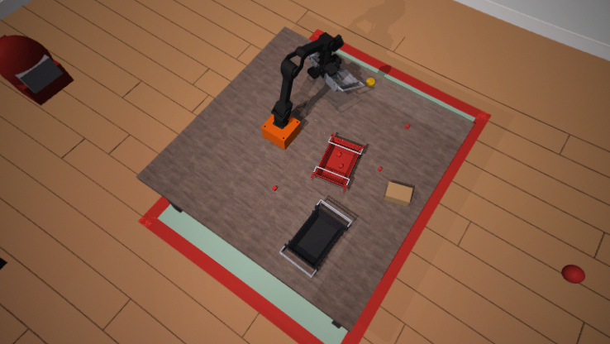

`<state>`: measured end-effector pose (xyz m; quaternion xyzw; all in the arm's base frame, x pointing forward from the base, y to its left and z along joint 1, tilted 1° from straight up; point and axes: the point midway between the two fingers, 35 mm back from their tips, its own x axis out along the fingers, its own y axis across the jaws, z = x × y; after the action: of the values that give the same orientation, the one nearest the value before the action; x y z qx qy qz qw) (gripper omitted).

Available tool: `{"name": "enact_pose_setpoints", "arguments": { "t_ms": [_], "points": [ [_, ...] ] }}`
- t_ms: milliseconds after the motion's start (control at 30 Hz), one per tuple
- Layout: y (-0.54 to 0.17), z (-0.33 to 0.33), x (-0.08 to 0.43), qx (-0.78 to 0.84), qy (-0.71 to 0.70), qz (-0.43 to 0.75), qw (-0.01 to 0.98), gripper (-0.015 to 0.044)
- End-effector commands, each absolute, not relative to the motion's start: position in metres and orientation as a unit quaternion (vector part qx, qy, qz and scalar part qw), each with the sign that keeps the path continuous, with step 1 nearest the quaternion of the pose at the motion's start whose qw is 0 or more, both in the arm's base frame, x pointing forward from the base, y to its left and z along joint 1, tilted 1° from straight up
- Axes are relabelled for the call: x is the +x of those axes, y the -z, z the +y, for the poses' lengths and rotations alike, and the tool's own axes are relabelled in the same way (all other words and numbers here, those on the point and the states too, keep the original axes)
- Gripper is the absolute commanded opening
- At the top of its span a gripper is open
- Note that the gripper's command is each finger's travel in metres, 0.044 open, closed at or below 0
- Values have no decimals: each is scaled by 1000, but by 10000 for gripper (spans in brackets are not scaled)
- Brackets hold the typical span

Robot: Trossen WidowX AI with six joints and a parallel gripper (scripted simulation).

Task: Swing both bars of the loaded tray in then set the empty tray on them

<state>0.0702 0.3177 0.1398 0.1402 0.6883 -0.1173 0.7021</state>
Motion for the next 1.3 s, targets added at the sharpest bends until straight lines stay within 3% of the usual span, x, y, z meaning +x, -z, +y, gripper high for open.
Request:
{"name": "enact_pose_setpoints", "arguments": {
  "t_ms": [0, 1267],
  "points": [
    [-144, 320, 76, 152, 117, 687, 701, 0],
    [-144, 255, 207, 264, 232, 654, 670, 0]
  ]
}}
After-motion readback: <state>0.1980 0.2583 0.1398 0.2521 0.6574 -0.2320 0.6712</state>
